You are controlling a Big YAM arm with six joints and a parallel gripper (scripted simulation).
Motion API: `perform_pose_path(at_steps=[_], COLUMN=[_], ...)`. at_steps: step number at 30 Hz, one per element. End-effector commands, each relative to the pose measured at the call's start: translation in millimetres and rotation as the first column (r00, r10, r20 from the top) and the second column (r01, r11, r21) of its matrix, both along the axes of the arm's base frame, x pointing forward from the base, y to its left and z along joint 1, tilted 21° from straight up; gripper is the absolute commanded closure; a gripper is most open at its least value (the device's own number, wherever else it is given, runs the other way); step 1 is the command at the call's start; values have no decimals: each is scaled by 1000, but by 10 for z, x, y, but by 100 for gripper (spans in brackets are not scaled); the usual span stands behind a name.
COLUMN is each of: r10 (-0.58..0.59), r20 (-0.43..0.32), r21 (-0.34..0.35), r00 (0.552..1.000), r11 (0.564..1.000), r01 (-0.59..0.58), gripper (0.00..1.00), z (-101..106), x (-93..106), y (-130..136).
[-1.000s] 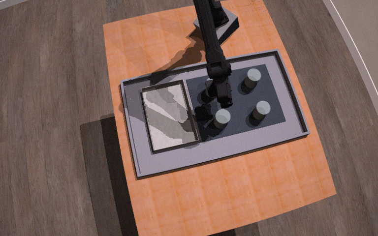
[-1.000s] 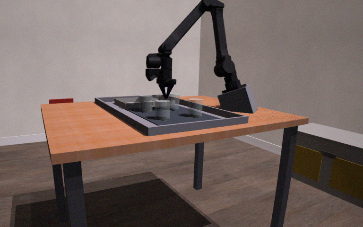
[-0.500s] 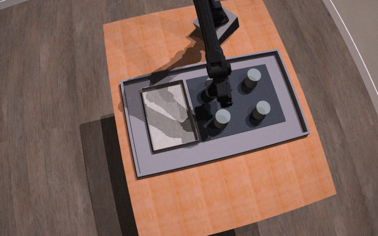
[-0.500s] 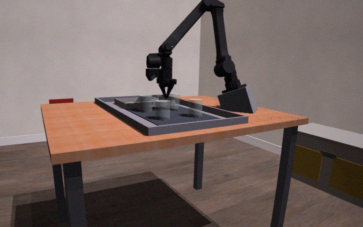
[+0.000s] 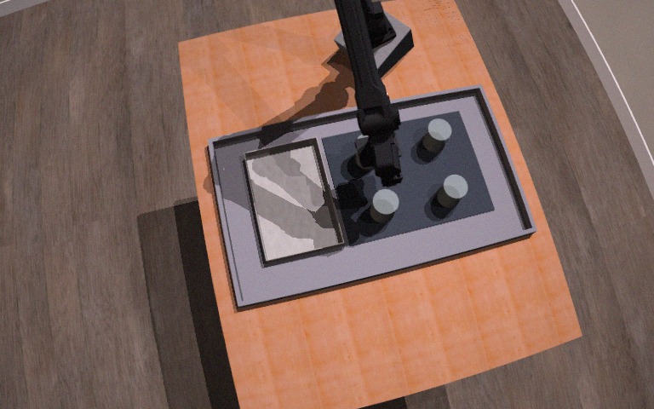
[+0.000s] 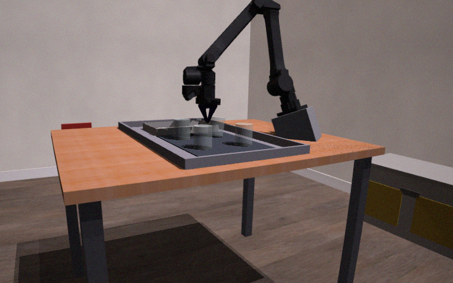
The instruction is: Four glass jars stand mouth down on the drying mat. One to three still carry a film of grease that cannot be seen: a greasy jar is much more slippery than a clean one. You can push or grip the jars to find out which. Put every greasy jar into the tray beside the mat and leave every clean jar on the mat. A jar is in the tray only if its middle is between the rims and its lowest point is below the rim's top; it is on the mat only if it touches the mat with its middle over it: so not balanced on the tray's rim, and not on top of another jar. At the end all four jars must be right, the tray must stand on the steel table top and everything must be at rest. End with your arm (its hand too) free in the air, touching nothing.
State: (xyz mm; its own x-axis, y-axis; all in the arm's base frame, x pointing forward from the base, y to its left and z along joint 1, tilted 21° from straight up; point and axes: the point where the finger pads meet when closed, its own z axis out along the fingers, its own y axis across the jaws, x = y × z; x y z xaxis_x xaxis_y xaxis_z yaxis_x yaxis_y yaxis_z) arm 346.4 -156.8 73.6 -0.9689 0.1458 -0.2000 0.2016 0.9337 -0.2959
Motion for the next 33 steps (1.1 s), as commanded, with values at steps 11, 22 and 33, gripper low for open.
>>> perform_pose_path(at_steps=[11,22,33], r10=[-3,-3,-3], r20=[4,4,4], r21=[-1,-1,-1], r00=[1000,1000,1000], r11=[1000,1000,1000], r01=[3,3,3], gripper=[100,100,100], z=[72,72,72], x=[241,241,241], y=[-73,-73,-73])
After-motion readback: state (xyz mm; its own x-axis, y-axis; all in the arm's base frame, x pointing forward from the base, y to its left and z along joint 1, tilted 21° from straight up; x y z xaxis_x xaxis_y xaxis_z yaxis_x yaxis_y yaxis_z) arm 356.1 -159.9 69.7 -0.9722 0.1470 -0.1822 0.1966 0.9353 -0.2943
